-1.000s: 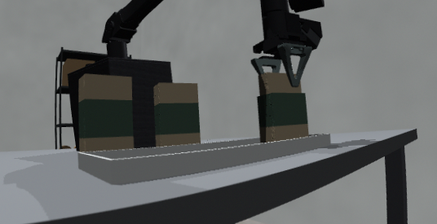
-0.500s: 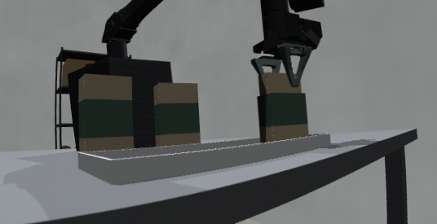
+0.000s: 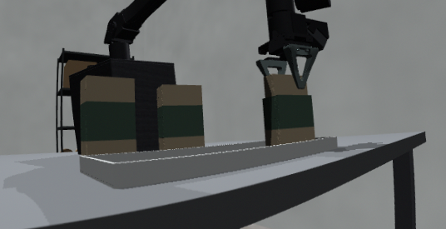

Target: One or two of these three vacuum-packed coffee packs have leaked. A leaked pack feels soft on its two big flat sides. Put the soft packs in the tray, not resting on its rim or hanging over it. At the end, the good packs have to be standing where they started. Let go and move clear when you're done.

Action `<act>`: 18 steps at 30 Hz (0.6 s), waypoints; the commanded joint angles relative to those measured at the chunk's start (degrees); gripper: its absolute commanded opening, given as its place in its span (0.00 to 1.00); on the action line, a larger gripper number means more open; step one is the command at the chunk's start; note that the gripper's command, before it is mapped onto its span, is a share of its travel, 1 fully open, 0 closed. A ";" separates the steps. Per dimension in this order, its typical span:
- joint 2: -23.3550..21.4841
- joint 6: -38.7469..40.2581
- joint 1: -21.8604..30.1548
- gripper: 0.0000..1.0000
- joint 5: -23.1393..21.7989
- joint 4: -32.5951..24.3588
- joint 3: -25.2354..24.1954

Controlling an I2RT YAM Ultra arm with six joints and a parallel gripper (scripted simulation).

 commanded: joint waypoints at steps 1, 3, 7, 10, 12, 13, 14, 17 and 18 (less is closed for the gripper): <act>-2.37 -0.24 0.03 0.79 -0.39 1.14 1.15; -2.44 -0.21 0.07 0.79 -0.39 0.96 1.20; -6.20 0.74 1.13 0.79 -0.45 -5.02 2.14; -8.55 1.06 1.47 0.79 -0.47 -8.46 3.30; -9.12 1.19 1.59 0.79 -0.46 -9.97 4.25; -9.28 1.24 1.65 0.79 -0.45 -10.72 4.85; -9.20 1.27 1.67 0.79 -0.44 -11.13 5.30; -6.92 1.32 1.49 0.79 -0.39 -11.80 6.11; -6.92 1.32 1.49 0.79 -0.39 -11.80 6.11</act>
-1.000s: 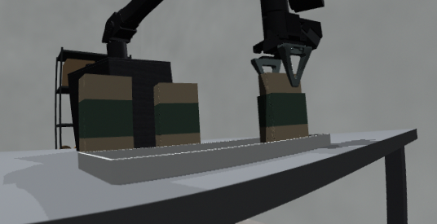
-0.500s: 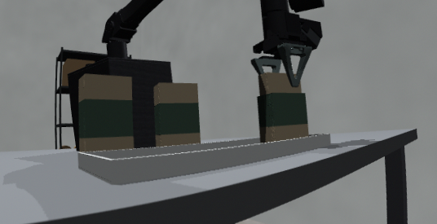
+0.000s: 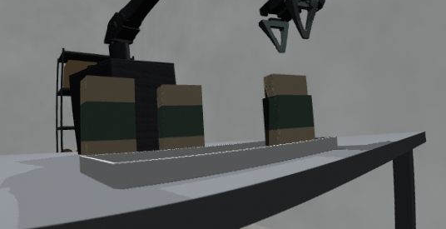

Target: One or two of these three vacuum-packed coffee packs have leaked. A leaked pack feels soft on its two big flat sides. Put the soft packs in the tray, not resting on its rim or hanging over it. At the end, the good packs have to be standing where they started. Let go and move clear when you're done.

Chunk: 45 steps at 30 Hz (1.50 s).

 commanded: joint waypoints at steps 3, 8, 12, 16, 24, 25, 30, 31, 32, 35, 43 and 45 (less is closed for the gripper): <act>0.83 0.25 0.24 0.79 -0.38 -3.66 1.19; -1.13 0.24 0.24 0.79 -0.40 -3.66 1.16; -1.13 0.24 0.24 0.79 -0.40 -3.67 1.16; -1.14 0.24 0.24 0.79 -0.40 -3.67 1.15; -1.14 0.24 0.24 0.79 -0.40 -3.67 1.15; -1.14 0.24 0.24 0.79 -0.40 -3.67 1.15; -1.14 0.24 0.24 0.79 -0.40 -3.67 1.15; -1.14 0.24 0.24 0.79 -0.40 -3.67 1.15; -1.14 0.24 0.24 0.79 -0.40 -3.67 1.15; -1.14 0.24 0.24 0.79 -0.40 -3.67 1.15; -1.14 0.24 0.24 0.79 -0.40 -3.67 1.15; -1.14 0.24 0.24 0.79 -0.40 -3.67 1.15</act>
